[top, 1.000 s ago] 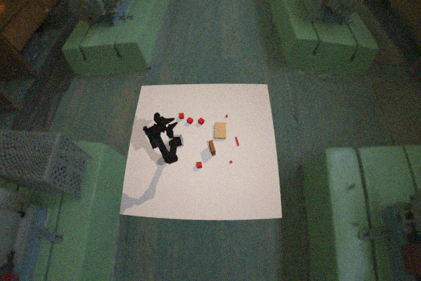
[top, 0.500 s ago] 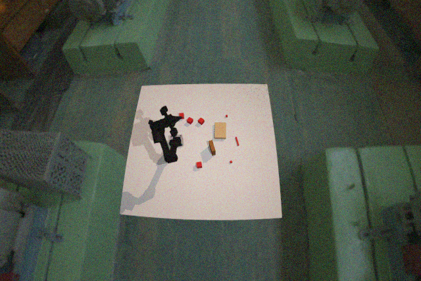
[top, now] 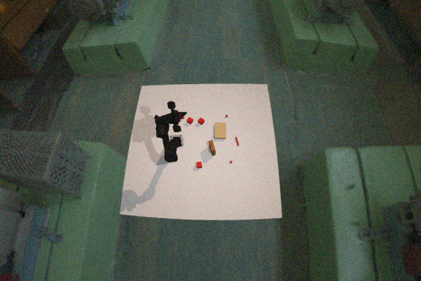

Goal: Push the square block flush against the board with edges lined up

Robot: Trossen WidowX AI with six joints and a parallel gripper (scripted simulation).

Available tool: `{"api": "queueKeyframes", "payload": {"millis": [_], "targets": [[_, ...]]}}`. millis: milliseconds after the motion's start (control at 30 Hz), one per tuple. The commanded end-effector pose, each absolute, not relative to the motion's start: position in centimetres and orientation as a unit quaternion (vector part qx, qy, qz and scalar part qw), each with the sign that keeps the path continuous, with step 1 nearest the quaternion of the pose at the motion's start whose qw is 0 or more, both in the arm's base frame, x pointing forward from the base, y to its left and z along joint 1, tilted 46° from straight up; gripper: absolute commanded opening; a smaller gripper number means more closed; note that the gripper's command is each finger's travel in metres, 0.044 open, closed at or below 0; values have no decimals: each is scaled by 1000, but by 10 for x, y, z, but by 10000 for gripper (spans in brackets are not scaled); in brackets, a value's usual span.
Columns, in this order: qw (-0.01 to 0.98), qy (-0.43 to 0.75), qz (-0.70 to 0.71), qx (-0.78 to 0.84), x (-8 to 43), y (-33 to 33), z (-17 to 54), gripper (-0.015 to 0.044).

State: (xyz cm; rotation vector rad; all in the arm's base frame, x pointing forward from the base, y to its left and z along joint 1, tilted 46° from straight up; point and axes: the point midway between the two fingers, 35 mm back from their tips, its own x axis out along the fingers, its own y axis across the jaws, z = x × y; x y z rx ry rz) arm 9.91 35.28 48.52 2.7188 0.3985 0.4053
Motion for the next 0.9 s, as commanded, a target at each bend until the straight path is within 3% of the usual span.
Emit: {"api": "queueKeyframes", "payload": {"millis": [0,867], "targets": [[249,132,152,947,109,360,476,0],[642,82,120,753,196,377,404,0]]}}
